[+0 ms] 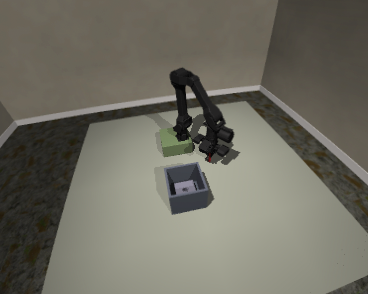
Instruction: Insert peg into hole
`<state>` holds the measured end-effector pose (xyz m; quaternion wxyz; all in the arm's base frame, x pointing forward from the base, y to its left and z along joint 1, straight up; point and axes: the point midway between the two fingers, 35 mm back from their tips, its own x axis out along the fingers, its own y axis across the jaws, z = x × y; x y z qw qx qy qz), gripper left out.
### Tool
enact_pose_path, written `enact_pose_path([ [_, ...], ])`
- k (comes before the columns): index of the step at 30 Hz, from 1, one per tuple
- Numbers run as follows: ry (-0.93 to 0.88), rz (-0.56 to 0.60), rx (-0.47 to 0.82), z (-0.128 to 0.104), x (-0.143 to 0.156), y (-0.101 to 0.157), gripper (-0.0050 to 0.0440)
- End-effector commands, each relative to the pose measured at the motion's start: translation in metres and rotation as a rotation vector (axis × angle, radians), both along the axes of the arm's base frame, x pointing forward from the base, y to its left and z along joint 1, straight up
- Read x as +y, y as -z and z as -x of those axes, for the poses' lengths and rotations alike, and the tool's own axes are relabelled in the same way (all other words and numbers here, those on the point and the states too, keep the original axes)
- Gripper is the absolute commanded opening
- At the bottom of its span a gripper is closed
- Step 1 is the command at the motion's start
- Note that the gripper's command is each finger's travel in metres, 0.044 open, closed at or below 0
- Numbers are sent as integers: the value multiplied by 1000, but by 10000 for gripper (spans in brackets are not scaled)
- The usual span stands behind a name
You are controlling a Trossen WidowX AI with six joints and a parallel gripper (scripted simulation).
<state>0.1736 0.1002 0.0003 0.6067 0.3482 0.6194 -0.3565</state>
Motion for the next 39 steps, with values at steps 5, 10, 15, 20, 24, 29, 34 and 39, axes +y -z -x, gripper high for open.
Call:
enact_pose_path([
  [5,4,-8,-17,-7,4,-27,0],
  [10,4,-8,-17,-8,4,-43,0],
  [15,4,-8,-17,-9,5,-53,0],
  [20,4,-8,-17,-9,4,-69,0],
  [24,1,1,1,-6,3,-65,0],
  [29,1,0,1,-11,0,-69,0],
  [34,1,-2,-1,-23,-8,-78,0],
  [39,2,-3,-3,-33,-17,-87,0],
])
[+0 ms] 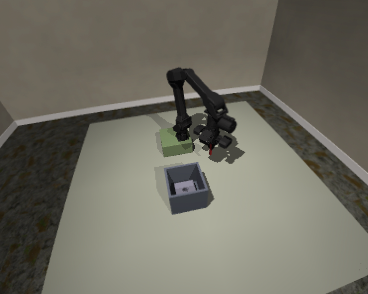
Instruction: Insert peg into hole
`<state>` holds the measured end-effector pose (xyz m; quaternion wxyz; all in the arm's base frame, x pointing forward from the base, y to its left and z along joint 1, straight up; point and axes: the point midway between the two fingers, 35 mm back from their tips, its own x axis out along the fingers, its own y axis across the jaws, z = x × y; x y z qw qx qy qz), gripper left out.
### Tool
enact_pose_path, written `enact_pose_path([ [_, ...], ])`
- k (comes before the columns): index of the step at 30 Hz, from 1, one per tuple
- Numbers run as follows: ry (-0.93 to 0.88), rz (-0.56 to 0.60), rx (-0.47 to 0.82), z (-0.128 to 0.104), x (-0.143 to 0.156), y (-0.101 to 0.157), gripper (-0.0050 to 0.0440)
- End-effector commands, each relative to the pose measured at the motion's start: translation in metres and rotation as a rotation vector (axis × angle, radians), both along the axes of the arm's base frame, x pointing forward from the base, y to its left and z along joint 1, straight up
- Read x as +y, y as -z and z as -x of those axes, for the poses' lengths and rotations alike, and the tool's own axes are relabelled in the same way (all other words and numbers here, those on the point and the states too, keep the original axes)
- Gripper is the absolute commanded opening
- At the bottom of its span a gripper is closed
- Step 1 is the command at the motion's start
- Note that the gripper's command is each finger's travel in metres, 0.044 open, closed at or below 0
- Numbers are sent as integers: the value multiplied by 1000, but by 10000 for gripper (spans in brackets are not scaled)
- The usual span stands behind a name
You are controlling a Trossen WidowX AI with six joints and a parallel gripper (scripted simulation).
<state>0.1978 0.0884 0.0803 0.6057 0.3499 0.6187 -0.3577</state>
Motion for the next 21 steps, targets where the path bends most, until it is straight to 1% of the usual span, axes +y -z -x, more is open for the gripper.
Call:
enact_pose_path([
  [1,-3,-3,-3,-11,-7,-8,0],
  [5,-3,-4,-5,-19,-15,-15,0],
  [7,-3,-4,-5,-19,-15,-15,0],
  [21,-2,-6,-10,-42,-46,-39,0],
])
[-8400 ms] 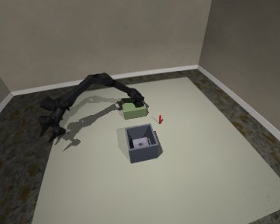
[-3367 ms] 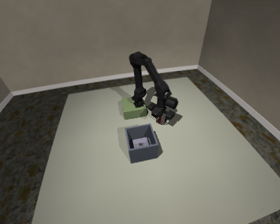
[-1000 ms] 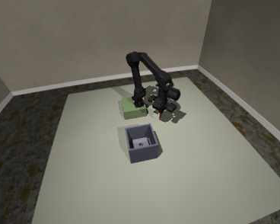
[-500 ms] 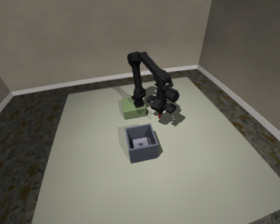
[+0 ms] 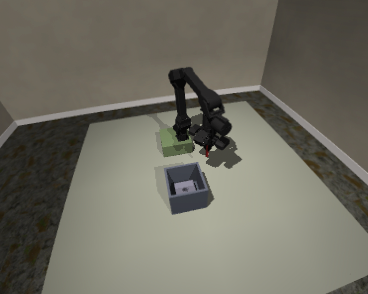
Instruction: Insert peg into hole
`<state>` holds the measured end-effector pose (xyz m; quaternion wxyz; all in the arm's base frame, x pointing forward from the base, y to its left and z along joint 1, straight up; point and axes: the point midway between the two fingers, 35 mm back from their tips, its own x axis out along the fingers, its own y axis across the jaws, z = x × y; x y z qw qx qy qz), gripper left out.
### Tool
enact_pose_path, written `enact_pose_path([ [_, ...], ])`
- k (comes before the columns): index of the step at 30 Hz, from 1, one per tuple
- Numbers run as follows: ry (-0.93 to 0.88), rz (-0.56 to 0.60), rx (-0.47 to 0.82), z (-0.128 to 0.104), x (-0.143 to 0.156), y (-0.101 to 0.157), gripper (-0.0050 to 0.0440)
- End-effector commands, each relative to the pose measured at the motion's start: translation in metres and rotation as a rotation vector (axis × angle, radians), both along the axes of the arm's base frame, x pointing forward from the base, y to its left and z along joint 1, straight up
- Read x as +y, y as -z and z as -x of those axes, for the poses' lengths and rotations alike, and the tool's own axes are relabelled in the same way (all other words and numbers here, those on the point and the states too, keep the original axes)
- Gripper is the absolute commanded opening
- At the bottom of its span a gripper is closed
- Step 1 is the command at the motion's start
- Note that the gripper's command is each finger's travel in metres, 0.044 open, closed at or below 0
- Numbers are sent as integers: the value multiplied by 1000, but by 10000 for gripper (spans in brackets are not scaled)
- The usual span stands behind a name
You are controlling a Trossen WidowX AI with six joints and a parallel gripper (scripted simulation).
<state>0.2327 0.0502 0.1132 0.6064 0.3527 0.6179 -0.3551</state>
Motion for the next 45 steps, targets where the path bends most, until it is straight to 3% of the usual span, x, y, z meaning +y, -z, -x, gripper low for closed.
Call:
enact_pose_path([
  [1,-2,-1,-5,-9,-11,-8,0],
  [18,-1,-2,-11,-24,-50,-33,0],
  [25,5,0,-18,-25,-53,-35,0],
  [29,46,12,-62,-32,-59,-39,0],
  [45,28,10,-42,-64,-91,-41,0],
])
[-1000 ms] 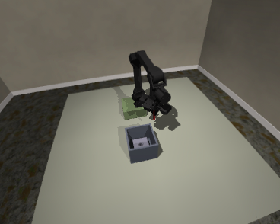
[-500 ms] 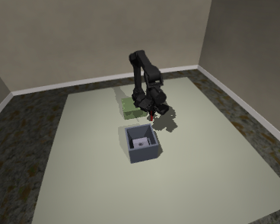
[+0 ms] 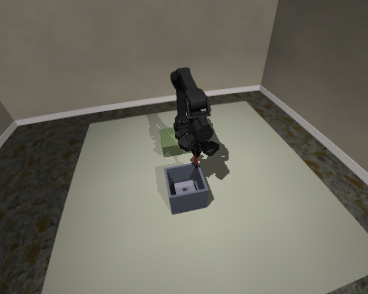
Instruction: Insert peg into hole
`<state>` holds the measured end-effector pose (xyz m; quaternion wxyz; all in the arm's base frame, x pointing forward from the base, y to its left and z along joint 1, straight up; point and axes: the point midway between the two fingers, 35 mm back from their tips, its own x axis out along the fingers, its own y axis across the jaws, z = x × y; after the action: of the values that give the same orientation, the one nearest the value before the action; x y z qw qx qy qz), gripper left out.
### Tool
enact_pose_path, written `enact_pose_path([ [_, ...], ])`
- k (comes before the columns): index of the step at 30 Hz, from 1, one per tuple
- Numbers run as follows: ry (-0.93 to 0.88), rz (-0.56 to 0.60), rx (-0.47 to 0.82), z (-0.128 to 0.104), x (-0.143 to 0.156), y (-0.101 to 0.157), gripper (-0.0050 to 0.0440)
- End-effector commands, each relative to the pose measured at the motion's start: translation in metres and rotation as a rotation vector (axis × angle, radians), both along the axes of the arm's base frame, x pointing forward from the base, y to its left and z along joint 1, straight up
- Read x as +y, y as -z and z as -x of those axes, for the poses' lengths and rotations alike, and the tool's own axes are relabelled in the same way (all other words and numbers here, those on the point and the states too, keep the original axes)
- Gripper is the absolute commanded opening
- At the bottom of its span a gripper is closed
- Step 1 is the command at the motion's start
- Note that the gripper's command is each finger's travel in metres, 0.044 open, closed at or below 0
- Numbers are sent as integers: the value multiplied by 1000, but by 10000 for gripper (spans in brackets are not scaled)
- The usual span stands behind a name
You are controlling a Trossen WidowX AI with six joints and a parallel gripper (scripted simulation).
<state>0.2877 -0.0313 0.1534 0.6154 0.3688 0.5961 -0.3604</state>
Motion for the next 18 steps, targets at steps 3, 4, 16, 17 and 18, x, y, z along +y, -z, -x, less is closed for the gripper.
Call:
enact_pose_path([
  [3,-11,0,8,-15,-17,-1,0],
  [4,-13,0,9,-17,-20,0,0],
  [16,-26,-5,23,-35,-47,3,0],
  [17,-27,-5,24,-37,-50,3,0],
  [18,-28,-6,26,-39,-52,3,0],
])
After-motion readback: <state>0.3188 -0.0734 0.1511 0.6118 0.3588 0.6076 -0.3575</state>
